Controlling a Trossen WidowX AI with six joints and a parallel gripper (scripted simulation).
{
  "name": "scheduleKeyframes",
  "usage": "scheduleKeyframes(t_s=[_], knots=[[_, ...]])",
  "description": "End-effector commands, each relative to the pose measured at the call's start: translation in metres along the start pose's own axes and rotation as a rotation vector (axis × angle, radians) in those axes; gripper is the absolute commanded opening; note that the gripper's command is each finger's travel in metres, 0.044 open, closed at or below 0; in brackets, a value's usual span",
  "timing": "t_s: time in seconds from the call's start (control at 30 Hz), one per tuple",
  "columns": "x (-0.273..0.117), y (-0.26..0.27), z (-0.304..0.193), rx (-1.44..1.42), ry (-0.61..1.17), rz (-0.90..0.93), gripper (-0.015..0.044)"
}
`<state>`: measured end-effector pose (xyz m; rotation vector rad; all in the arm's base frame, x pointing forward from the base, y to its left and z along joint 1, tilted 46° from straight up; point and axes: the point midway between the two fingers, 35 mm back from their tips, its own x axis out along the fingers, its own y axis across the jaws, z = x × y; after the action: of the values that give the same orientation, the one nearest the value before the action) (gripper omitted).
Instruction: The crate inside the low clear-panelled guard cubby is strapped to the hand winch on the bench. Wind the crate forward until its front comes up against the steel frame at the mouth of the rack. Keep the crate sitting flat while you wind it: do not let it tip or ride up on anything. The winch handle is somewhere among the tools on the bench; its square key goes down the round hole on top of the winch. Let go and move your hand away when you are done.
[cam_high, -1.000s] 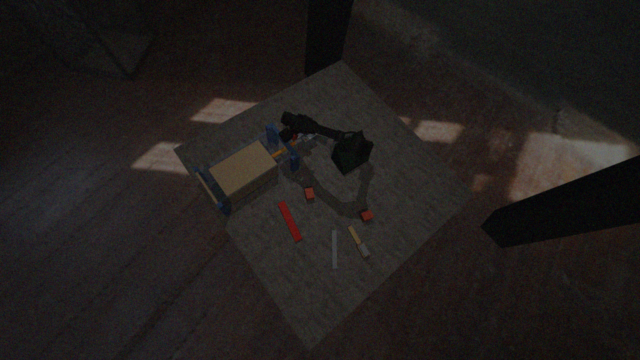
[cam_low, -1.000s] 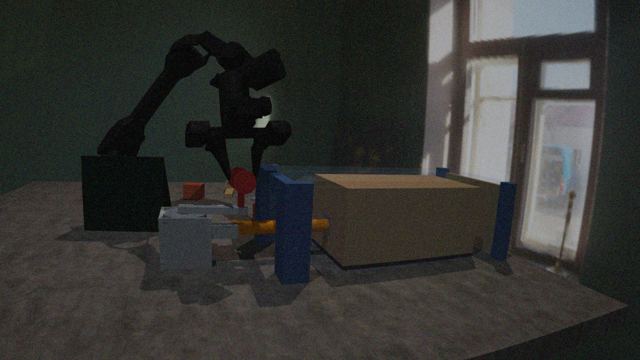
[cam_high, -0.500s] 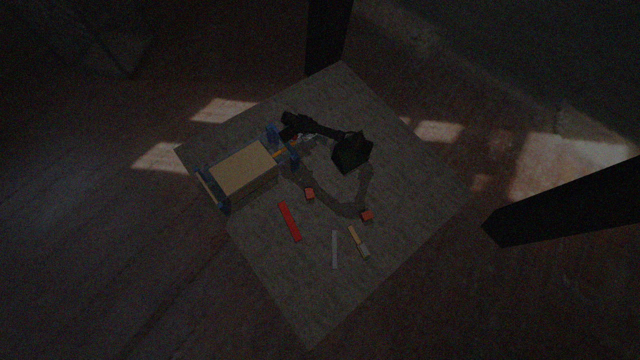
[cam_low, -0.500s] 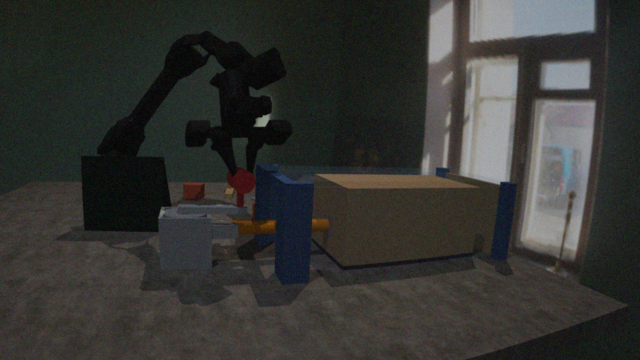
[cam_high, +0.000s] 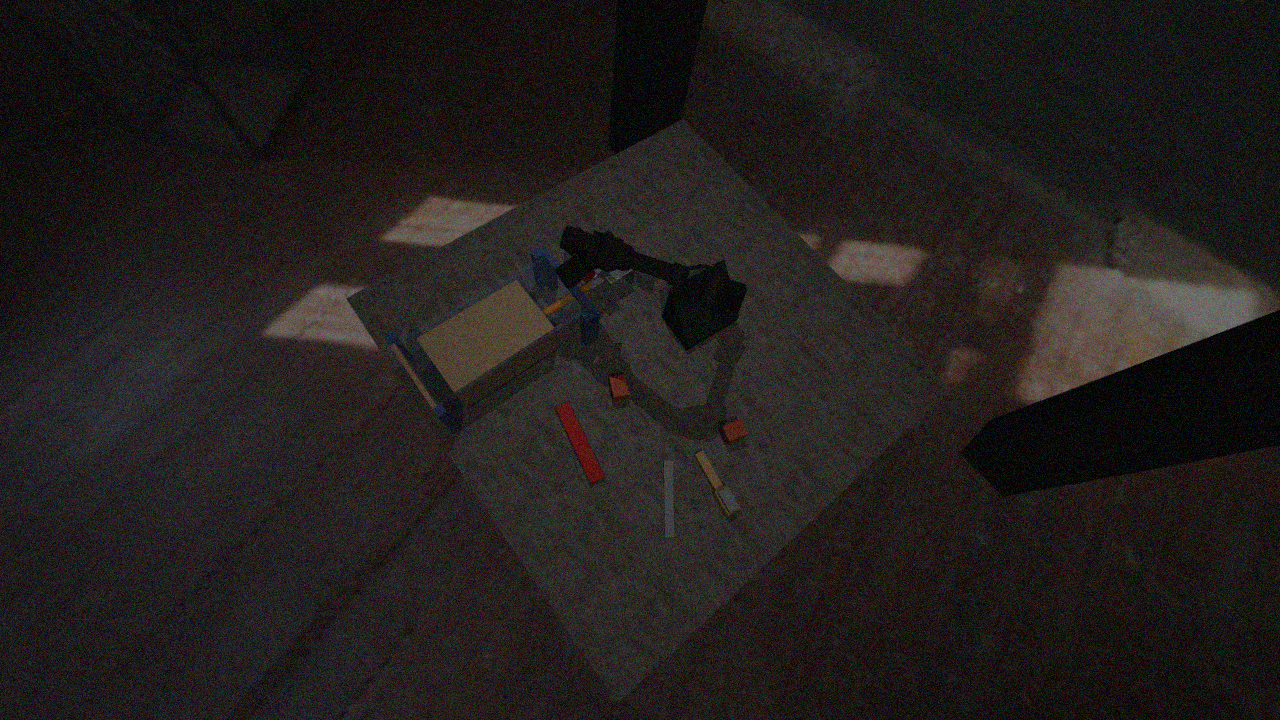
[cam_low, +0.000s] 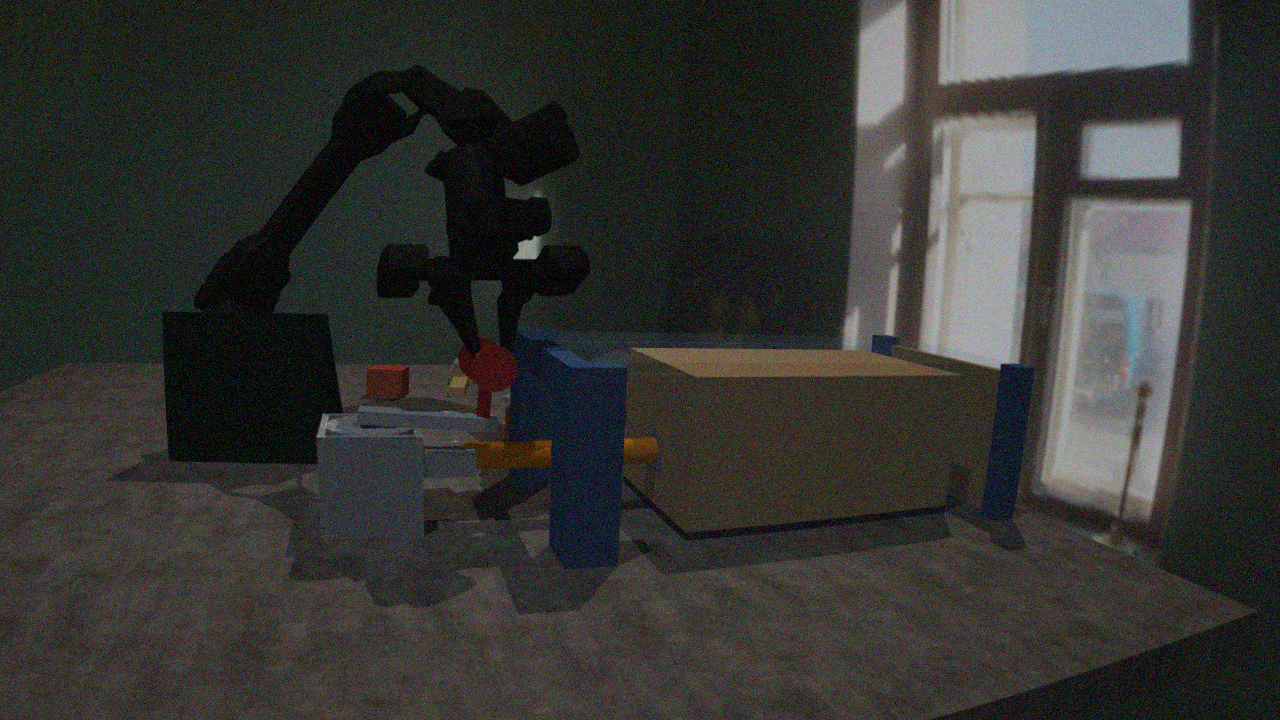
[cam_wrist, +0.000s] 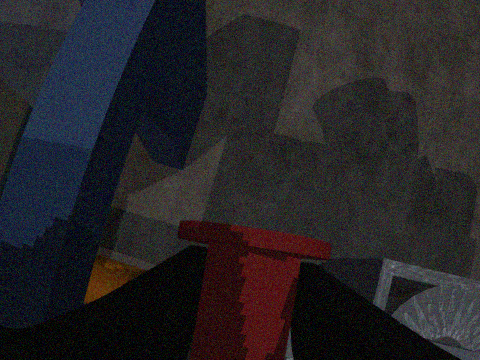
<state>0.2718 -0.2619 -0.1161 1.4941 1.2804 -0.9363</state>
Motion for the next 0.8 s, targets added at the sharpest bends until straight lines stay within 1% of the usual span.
scheduleKeyframes(t_s=[0.0, 0.77], knots=[[0.011, -0.001, -0.016, 0.0, 0.041, -0.02, 0.0], [0.0, -0.001, -0.04, 0.0, 0.043, -0.02, 0.0]])
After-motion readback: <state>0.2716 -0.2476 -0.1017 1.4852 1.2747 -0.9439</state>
